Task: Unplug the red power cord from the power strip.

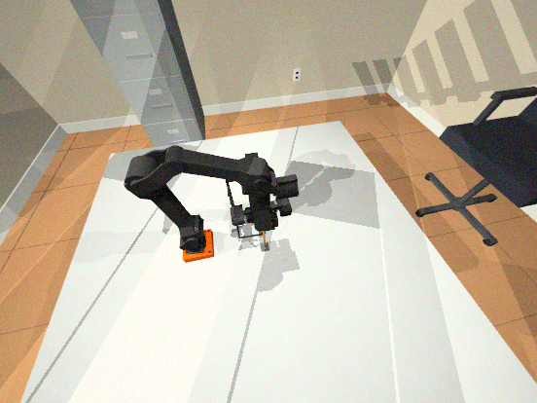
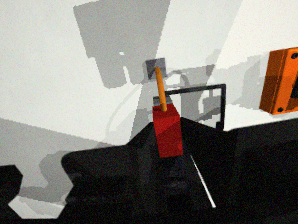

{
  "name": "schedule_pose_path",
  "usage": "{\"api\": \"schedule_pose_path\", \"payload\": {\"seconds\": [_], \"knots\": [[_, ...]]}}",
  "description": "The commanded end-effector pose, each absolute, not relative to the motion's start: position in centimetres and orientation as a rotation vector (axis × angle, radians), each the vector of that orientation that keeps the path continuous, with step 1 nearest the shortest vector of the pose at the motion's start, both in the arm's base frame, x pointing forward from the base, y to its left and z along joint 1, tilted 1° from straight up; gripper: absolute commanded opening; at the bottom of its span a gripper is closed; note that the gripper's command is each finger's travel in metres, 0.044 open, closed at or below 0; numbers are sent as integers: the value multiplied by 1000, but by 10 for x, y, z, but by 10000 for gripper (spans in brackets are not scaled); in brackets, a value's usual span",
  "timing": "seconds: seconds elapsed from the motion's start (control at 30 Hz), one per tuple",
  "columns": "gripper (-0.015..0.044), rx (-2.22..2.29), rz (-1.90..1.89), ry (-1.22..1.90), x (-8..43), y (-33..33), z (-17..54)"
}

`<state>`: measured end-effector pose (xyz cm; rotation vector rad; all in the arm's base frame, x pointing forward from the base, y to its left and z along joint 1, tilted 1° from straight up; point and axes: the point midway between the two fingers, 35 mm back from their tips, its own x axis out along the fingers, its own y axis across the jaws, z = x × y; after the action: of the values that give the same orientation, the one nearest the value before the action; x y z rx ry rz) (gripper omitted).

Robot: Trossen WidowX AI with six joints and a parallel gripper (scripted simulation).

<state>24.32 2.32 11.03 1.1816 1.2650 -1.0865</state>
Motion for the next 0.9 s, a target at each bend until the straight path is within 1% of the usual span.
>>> {"api": "schedule_pose_path", "payload": {"seconds": [0.0, 0.57, 0.87], "knots": [[0, 1159, -1124, 1212, 247, -1, 111], [0, 1158, -1127, 1212, 246, -29, 112], [236, 1161, -1128, 1214, 244, -15, 111]]}}
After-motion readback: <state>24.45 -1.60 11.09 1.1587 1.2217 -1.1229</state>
